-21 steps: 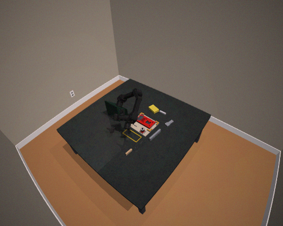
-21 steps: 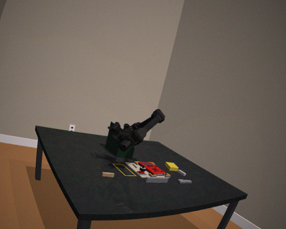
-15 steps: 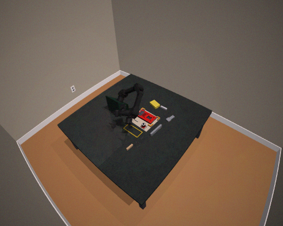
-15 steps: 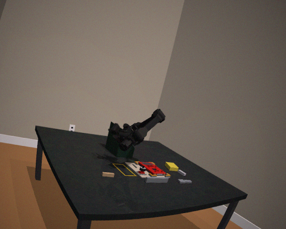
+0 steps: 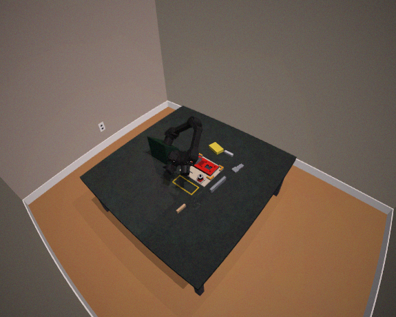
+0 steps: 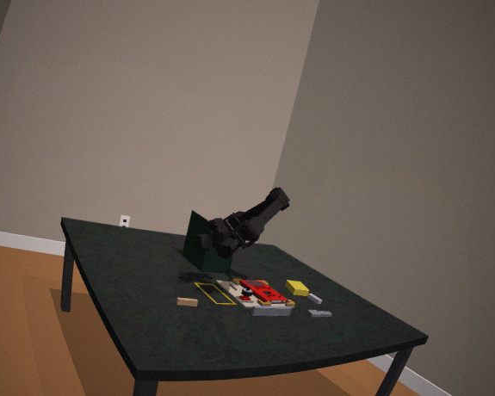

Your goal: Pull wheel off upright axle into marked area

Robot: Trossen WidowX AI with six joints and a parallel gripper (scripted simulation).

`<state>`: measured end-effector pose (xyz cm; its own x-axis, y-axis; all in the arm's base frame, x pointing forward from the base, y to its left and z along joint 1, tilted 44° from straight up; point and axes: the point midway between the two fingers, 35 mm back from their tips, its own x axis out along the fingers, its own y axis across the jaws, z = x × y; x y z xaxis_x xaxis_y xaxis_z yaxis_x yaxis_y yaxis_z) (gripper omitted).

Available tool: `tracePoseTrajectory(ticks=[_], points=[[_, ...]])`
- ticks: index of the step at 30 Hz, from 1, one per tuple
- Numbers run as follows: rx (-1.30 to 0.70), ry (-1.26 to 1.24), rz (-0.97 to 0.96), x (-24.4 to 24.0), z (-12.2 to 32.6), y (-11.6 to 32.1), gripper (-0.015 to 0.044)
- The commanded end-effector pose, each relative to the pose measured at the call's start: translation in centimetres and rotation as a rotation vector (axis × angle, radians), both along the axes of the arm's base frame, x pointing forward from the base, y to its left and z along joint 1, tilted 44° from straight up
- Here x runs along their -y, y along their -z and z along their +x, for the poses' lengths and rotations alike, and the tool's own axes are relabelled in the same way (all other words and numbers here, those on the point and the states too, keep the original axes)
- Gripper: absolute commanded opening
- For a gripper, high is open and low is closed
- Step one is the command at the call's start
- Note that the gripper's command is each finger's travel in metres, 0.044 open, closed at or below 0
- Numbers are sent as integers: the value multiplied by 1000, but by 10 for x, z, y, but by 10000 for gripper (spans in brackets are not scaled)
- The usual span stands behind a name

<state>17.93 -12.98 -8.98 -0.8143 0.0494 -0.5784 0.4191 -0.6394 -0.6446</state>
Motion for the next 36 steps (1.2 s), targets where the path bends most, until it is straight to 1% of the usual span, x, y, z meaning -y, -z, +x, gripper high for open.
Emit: tracePoseTrajectory(ticks=[1, 11, 21, 29, 36], points=[[105, -78, 207, -10, 19, 2, 300], [389, -339, 676, -35, 59, -1, 300], [727, -720, 1064, -59, 105, -15, 300], [1005, -1112, 1296, -77, 140, -33, 300], [1241, -1525, 1418, -94, 171, -56, 300]])
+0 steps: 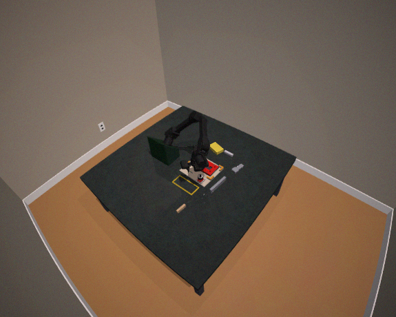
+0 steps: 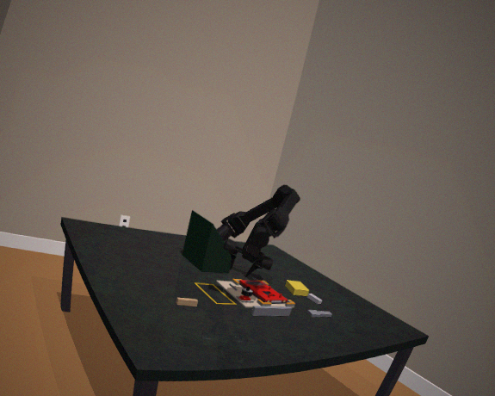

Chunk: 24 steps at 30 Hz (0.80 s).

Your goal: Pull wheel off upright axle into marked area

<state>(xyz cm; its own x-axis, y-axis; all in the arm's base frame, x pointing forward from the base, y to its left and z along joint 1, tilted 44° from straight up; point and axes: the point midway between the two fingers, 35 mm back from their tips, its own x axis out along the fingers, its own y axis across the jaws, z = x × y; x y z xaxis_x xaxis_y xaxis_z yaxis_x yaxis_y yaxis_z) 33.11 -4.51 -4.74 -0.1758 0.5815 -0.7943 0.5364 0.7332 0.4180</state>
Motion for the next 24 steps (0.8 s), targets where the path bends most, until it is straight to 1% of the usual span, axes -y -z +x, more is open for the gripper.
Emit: tracePoseTrajectory(ticks=[1, 4, 6, 24], points=[[254, -171, 99, -11, 23, -17, 300], [420, -281, 155, -18, 35, -28, 300], [494, -329, 176, -20, 40, -33, 300], [503, -335, 178, -15, 35, -27, 300]])
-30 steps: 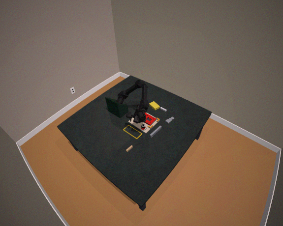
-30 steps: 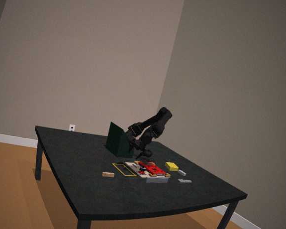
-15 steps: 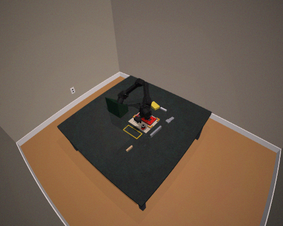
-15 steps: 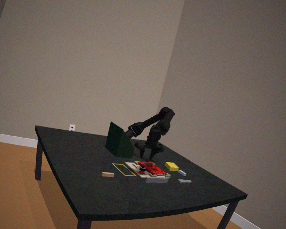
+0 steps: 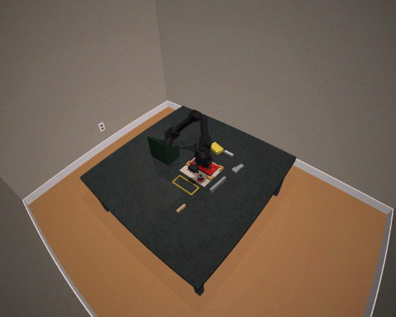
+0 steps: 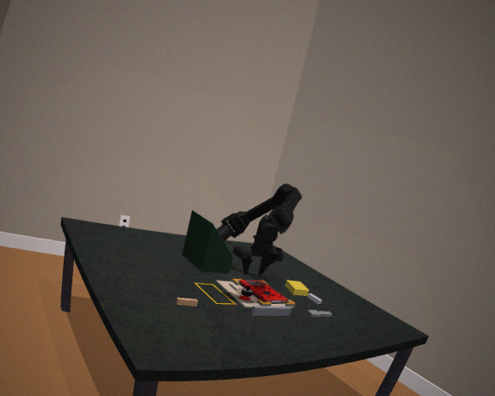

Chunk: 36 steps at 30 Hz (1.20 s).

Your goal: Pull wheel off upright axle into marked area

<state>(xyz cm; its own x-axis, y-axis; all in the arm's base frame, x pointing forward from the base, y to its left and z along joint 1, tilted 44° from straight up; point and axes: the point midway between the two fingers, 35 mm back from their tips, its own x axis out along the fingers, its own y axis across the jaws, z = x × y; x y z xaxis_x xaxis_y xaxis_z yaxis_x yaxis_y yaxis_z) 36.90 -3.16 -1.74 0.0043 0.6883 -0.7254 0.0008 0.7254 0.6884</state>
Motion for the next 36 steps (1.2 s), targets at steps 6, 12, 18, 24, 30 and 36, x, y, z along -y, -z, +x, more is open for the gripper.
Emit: tracePoseTrajectory(ticks=[6, 12, 18, 24, 30, 36], points=[[0, -7, 3, -19, -1, 22, 300], [0, -7, 6, -46, -2, 49, 300], [0, -8, 7, -54, -4, 55, 300], [0, -8, 7, -54, -4, 55, 300], [11, -11, 1, -51, -1, 53, 221], [11, -11, 1, -51, -1, 53, 181]])
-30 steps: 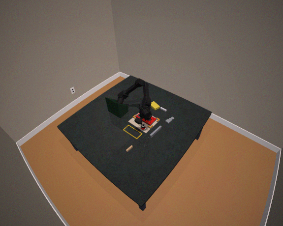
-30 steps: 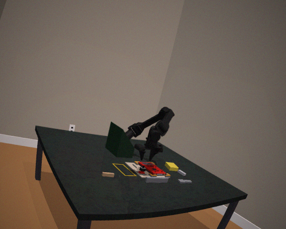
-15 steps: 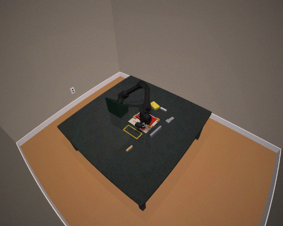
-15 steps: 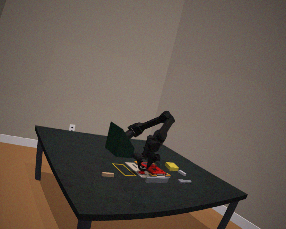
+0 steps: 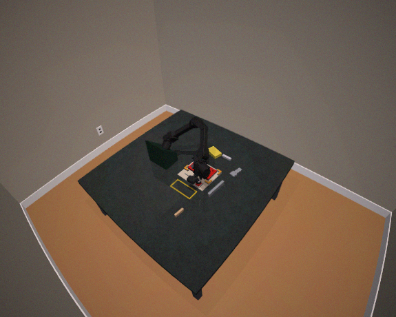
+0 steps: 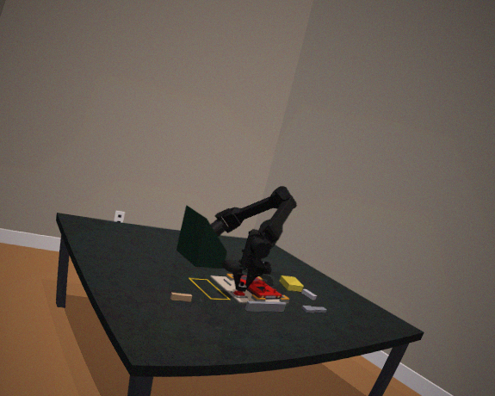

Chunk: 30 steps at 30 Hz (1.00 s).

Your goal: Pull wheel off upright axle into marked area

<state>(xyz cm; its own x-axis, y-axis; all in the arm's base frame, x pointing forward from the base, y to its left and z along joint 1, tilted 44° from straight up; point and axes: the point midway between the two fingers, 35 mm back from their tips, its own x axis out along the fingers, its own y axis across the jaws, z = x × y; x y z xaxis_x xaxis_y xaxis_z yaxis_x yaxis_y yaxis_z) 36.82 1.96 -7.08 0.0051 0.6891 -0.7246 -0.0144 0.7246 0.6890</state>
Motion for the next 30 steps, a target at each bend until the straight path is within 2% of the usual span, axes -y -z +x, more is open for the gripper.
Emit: tracePoseTrajectory(ticks=[1, 3, 9, 30], points=[[0, 0, 0, 0, 0, 0, 175], [0, 0, 0, 0, 0, 0, 161], [0, 0, 0, 1, 0, -1, 4], [-2, 1, 0, 6, 0, -6, 0]])
